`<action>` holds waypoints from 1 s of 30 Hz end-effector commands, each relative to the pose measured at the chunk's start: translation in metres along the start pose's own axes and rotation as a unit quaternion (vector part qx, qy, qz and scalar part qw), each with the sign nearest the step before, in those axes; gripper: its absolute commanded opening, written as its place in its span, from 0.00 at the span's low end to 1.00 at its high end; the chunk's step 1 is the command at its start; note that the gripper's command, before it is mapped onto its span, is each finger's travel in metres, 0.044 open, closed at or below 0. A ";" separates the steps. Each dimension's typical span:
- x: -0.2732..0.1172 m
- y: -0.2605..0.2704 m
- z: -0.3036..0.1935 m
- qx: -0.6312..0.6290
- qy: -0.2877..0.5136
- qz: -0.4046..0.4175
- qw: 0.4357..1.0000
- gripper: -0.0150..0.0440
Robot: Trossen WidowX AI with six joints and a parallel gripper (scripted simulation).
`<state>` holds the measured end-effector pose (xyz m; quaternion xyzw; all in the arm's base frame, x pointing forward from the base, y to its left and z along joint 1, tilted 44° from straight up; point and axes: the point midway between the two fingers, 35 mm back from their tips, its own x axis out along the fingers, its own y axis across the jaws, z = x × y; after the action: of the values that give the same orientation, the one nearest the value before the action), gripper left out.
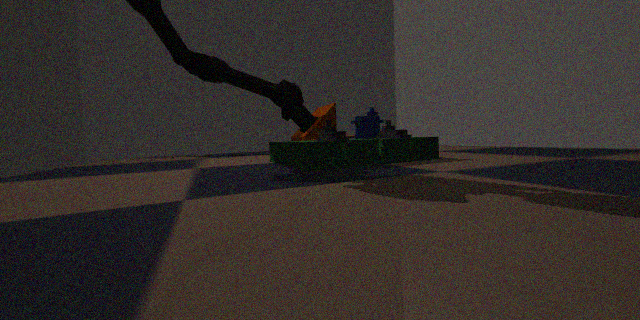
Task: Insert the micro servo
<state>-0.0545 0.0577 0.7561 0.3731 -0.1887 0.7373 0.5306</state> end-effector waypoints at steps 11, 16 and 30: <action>0.005 -0.023 -0.009 0.030 0.006 -0.027 0.999 1.00; 0.007 -0.036 -0.014 0.044 0.009 -0.042 0.998 1.00; 0.013 -0.065 -0.027 0.076 0.018 -0.074 0.994 1.00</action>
<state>-0.0146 0.0994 0.7436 0.4060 -0.1089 0.7207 0.5513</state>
